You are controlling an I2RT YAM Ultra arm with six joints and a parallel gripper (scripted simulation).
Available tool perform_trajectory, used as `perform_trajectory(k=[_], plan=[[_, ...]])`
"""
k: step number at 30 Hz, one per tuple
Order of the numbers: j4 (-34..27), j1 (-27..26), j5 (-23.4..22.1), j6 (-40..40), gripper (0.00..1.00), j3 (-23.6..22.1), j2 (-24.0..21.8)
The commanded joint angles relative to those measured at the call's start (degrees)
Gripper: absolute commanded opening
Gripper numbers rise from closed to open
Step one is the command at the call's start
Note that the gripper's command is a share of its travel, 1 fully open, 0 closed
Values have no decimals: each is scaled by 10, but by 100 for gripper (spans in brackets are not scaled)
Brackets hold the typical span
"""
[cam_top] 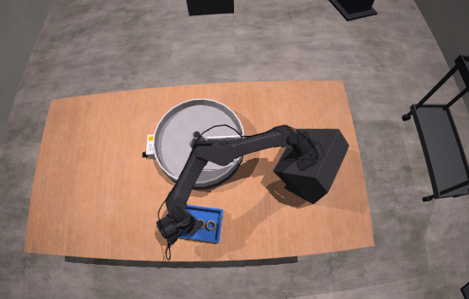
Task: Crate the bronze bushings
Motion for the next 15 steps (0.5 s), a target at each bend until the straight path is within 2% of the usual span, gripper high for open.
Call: perform_trajectory(k=[1, 15], plan=[[-7, 15, -5, -4, 0, 22, -14], [-9, 11, -7, -9, 0, 32, -2]])
